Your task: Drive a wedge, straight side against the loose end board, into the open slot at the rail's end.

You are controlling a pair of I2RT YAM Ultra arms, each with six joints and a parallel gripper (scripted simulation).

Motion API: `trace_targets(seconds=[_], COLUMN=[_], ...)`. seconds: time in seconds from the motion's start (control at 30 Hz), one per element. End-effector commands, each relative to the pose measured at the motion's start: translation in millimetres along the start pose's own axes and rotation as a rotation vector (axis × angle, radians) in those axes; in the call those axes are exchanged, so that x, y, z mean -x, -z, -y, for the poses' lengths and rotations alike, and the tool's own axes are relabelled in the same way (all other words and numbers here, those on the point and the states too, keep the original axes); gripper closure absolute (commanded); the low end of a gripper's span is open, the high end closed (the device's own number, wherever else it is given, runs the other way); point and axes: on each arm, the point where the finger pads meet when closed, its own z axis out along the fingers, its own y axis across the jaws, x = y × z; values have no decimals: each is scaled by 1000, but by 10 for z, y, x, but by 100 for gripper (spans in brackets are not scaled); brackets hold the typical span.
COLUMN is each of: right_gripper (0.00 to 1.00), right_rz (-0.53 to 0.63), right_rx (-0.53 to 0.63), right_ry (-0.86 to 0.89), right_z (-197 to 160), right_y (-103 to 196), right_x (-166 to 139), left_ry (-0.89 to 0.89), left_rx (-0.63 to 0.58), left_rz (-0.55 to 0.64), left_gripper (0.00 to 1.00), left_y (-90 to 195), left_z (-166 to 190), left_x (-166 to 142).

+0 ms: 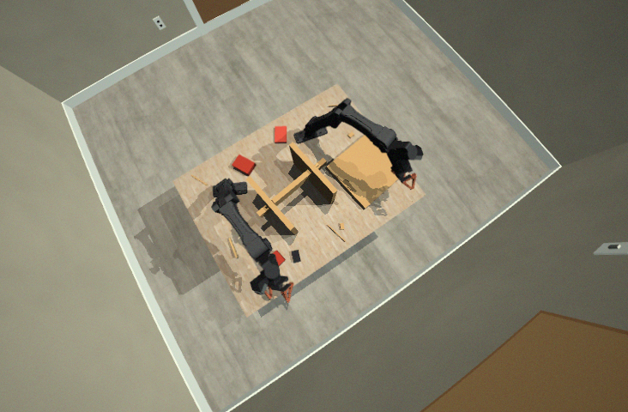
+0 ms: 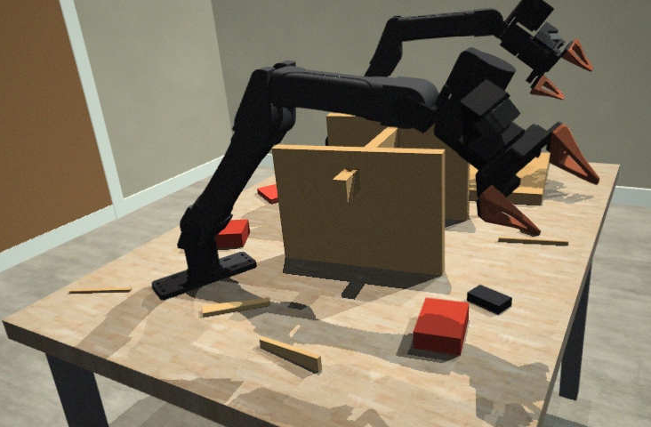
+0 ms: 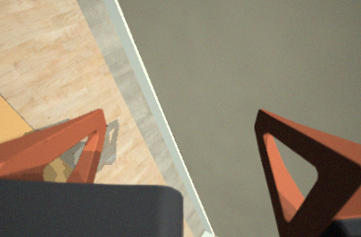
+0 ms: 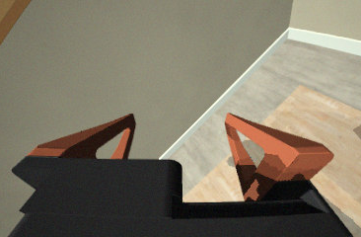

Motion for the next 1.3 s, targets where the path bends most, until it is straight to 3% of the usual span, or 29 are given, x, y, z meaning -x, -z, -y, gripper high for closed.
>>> trace_targets(seconds=[0.0, 0.53, 0.57, 0.6, 0.7, 1.03, 1.13, 1.27], right_gripper=[0, 0, 0, 0, 0, 0, 0, 0], right_rz=[13, 13, 73, 49, 56, 105, 110, 142], right_rx=[12, 12, 29, 22, 35, 81, 89, 92], right_ry=[-8, -8, -33, -16, 3, 88, 91, 122], right_z=[-44, -44, -37, 17, 26, 251, 240, 403], right_y=[44, 44, 159, 132, 176, 529, 583, 755], right_x=[75, 75, 422, 320, 413, 923, 951, 1185], left_ry=[-3, -3, -37, -48, -98, -337, -347, -443], left_rx=[-16, -16, -59, -60, -76, -190, -195, -247], left_rz=[9, 9, 4, 13, 31, 76, 86, 95], left_gripper=[0, 0, 0, 0, 0, 0, 0, 0], left_y=[54, 54, 158, 166, 226, 652, 698, 906], left_z=[63, 63, 225, 232, 296, 655, 656, 797], left_x=[26, 26, -59, -49, -74, -386, -360, -575])
